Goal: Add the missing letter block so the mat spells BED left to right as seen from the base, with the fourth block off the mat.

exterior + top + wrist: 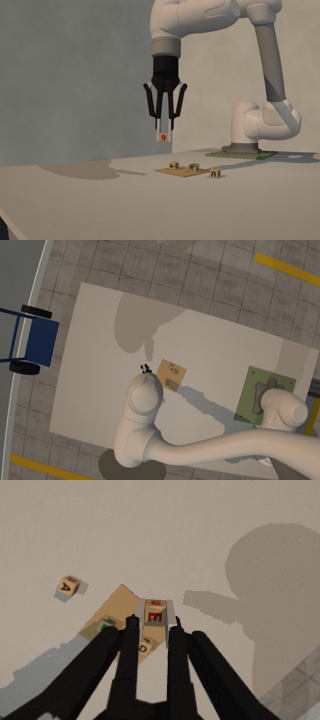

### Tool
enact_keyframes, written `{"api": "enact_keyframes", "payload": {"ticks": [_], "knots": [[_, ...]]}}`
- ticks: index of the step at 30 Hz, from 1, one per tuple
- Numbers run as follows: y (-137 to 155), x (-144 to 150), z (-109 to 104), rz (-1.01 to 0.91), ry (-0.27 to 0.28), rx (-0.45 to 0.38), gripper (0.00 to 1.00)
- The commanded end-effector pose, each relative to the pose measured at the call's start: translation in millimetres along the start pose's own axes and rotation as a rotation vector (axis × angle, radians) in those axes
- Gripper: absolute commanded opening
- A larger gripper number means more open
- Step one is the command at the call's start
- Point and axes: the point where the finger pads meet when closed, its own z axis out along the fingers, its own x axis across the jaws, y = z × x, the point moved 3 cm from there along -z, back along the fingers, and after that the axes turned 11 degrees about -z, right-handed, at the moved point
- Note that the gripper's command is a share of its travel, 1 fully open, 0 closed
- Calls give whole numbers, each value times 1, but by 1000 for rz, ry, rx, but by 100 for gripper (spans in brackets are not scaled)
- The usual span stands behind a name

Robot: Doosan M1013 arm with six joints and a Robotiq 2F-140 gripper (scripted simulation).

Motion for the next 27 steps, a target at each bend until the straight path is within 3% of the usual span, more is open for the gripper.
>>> {"api": "enact_keyframes", "payload": {"ticks": [1,27], "knots": [[11,-8,-1,-139,-4,6,13],[84,-70,0,-1038,-1,7,13]]}}
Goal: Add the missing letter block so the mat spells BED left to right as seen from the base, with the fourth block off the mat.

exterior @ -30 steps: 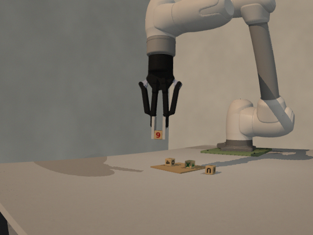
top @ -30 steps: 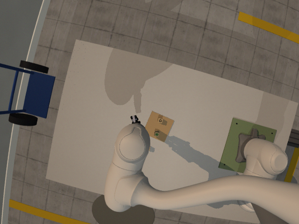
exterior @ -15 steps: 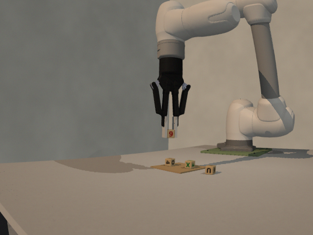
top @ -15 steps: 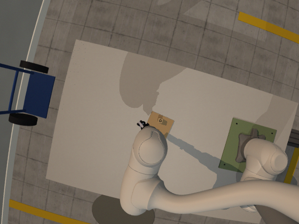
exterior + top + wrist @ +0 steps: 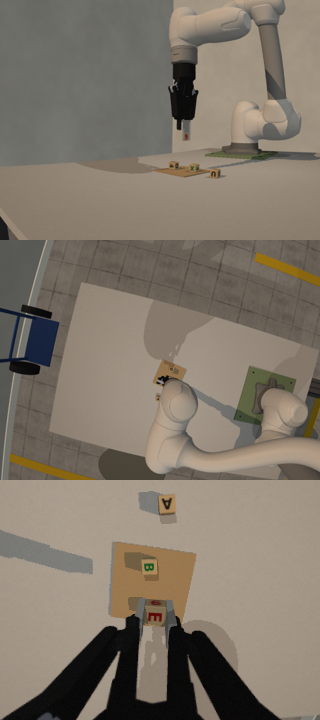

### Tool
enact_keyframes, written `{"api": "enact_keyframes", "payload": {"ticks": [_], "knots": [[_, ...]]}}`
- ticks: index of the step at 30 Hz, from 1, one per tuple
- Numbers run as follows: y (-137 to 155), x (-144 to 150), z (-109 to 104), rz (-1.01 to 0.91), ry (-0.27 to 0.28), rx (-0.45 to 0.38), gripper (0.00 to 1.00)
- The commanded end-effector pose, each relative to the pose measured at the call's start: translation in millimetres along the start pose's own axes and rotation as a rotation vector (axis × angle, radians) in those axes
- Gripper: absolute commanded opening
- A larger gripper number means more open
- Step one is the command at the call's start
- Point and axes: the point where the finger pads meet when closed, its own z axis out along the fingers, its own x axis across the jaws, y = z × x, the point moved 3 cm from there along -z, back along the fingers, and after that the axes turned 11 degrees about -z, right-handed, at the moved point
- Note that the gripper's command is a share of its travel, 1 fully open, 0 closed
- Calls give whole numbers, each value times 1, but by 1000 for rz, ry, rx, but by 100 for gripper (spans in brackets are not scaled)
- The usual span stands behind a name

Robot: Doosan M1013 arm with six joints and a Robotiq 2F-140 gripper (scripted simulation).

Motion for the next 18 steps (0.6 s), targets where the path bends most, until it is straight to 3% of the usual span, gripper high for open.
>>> {"api": "enact_keyframes", "payload": {"ticks": [1,18], "knots": [[-1,-9,0,-90,3,8,13],[-1,-10,3,-96,3,8,13]]}}
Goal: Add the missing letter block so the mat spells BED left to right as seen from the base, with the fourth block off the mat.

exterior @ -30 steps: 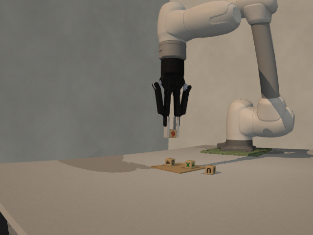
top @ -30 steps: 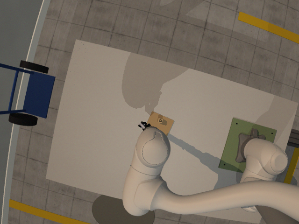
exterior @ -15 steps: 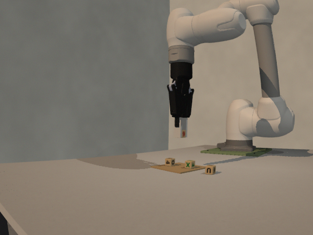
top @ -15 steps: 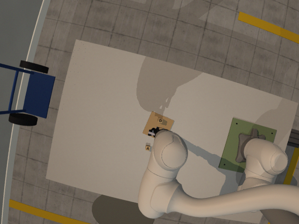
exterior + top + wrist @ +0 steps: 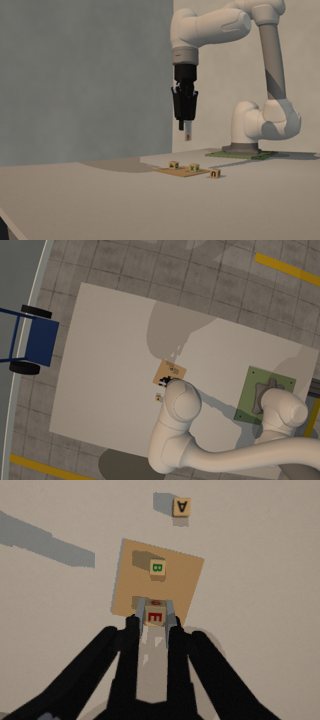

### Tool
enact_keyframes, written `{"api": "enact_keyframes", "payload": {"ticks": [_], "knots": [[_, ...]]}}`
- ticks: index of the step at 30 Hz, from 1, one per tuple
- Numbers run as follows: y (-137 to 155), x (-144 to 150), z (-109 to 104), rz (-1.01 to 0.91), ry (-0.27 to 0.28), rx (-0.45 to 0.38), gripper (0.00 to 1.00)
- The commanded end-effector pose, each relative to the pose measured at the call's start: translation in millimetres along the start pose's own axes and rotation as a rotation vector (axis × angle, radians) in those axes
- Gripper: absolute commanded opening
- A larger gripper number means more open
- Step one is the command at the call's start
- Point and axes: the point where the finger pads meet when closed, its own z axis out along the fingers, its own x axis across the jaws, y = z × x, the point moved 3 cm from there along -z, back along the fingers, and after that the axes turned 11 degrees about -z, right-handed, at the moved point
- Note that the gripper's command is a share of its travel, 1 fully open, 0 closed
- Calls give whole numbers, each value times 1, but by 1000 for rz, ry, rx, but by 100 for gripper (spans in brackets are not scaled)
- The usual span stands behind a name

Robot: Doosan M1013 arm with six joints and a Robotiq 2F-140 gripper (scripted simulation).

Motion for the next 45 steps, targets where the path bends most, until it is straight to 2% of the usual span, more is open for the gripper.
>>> {"api": "enact_keyframes", "payload": {"ticks": [1,7,18,20,27,32,45], "knots": [[0,0,3,0,0,0,13],[0,0,13,0,0,0,13],[0,0,64,0,0,0,13],[0,0,64,0,0,0,13],[1,0,88,0,0,0,13],[1,0,94,0,0,0,13],[1,0,95,0,0,0,13]]}}
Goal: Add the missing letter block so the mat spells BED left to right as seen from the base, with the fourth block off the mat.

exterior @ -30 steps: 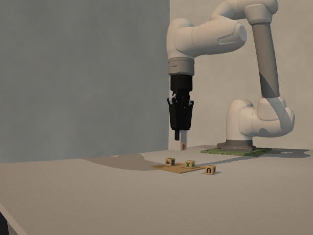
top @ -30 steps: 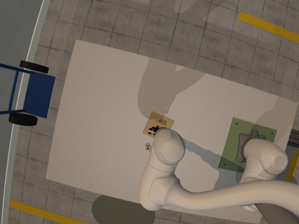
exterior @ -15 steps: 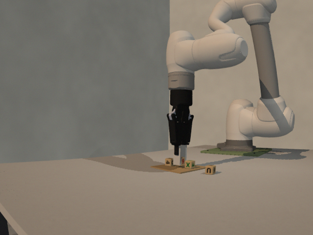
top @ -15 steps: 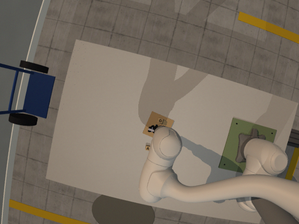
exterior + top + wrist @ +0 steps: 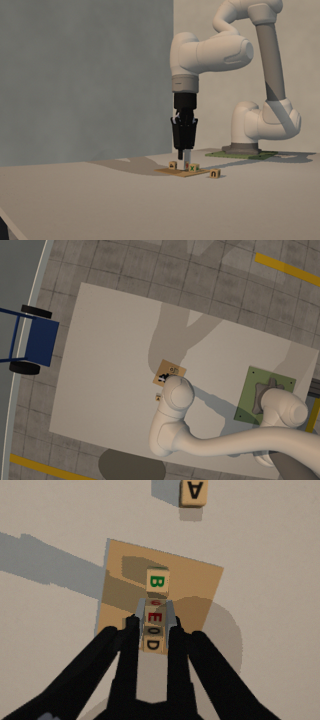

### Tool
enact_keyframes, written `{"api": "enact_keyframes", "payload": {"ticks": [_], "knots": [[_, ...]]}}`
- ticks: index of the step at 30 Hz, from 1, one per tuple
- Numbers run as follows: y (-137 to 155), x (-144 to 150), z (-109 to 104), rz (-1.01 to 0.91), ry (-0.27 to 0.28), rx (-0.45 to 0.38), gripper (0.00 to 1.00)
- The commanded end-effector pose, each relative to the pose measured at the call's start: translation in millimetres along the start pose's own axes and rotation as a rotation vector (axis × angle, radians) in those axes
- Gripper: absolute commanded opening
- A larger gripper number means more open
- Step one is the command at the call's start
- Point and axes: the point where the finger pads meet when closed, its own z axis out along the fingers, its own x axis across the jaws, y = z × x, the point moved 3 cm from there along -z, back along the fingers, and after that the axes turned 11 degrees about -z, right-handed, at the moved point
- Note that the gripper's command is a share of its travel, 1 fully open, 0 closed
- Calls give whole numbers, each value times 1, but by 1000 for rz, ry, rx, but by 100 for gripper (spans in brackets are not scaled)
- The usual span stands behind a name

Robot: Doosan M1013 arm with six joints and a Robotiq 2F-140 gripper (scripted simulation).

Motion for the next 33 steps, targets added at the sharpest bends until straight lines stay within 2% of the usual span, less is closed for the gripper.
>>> {"api": "enact_keyframes", "payload": {"ticks": [1,33], "knots": [[0,0,0,0,0,0,13],[0,0,4,0,0,0,13]]}}
